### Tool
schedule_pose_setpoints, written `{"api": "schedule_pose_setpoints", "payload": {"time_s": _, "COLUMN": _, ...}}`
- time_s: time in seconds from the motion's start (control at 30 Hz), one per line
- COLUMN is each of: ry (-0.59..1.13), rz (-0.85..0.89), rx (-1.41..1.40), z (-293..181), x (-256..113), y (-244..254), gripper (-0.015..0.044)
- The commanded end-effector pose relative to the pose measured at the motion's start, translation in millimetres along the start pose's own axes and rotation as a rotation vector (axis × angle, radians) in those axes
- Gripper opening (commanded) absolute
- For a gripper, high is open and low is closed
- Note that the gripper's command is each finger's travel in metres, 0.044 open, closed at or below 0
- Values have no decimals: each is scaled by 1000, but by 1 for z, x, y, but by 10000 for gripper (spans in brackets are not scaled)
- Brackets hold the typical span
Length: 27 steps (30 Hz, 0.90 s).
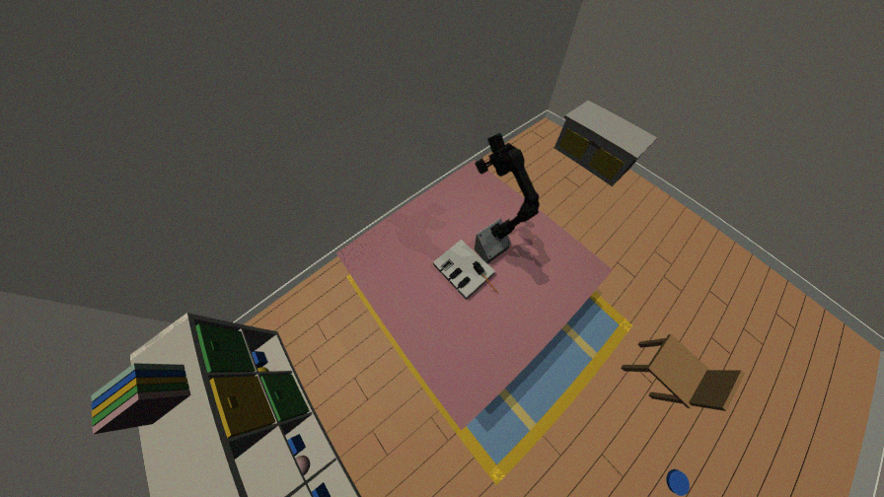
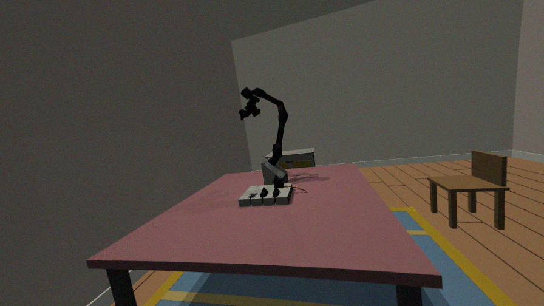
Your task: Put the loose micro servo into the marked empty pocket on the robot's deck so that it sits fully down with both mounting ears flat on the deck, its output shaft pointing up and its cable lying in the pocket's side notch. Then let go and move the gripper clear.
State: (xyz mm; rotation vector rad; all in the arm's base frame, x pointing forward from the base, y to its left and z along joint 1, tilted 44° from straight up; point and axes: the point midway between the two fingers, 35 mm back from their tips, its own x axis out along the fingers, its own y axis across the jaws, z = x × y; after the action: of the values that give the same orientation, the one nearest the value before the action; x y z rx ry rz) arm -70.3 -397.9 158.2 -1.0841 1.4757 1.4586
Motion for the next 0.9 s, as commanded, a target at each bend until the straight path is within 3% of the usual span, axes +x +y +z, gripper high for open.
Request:
{"api": "schedule_pose_setpoints", "payload": {"time_s": 0.0, "ry": 0, "rz": -1, "rx": -6, "z": 0, "x": 0, "y": -1, "gripper": 426}}
{"api": "schedule_pose_setpoints", "payload": {"time_s": 0.87, "ry": 87, "rz": -121, "rx": -769, "z": 16, "x": -19, "y": -93, "gripper": 440}}
